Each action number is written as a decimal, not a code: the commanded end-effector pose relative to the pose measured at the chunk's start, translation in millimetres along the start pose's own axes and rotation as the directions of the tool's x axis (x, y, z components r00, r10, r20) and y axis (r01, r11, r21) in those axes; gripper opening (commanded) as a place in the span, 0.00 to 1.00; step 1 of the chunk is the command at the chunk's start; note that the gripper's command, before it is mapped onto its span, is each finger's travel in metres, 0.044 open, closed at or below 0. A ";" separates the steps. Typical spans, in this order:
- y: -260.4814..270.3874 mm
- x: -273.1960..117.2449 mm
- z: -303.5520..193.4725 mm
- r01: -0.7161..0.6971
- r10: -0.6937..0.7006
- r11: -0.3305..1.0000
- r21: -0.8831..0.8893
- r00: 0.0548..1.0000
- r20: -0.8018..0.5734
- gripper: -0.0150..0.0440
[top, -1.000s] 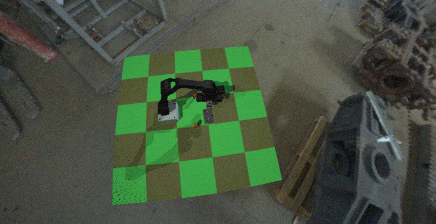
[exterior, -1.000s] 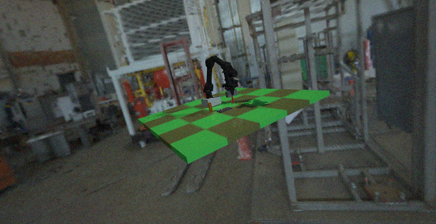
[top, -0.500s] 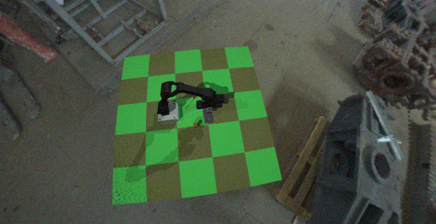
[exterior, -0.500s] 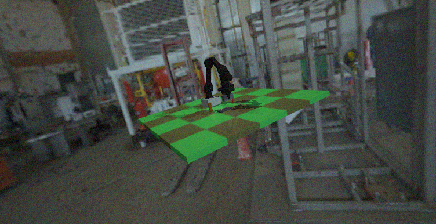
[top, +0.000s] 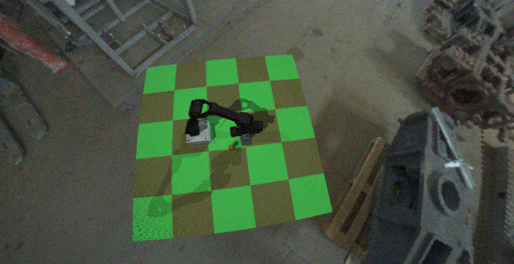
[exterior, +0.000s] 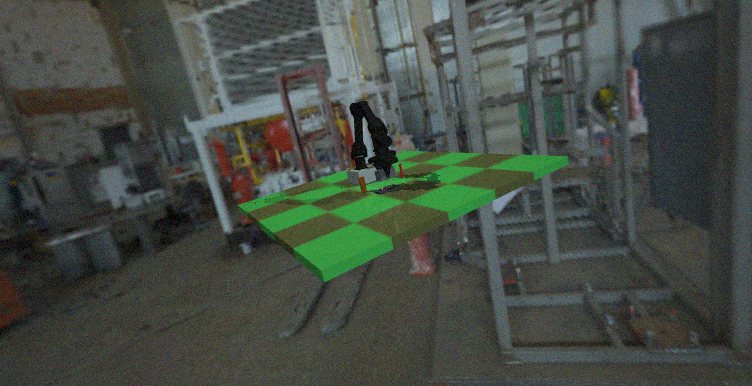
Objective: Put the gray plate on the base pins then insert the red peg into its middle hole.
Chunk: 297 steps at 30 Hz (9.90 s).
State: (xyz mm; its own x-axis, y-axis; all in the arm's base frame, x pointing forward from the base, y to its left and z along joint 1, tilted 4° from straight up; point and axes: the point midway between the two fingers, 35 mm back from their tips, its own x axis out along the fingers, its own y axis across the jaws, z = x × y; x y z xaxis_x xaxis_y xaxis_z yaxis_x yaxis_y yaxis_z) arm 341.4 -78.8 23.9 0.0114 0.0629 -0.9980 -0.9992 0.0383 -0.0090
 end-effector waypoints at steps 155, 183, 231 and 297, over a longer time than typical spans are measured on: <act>99.7 -78.4 171.9 0.007 0.014 -0.920 0.392 1.000 0.015 1.00; 99.4 -13.6 173.2 0.007 0.014 -0.920 0.392 1.000 0.015 1.00; 100.5 26.3 173.2 0.008 0.015 -0.920 0.392 1.000 0.016 0.25; 32.7 -47.2 95.8 0.000 0.001 -0.914 0.406 1.000 0.003 0.25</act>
State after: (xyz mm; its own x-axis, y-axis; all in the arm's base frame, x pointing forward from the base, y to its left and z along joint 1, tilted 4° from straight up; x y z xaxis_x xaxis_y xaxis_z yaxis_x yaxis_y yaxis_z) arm 309.0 22.6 79.6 0.0222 0.0699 -0.9973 0.9284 0.3686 0.0465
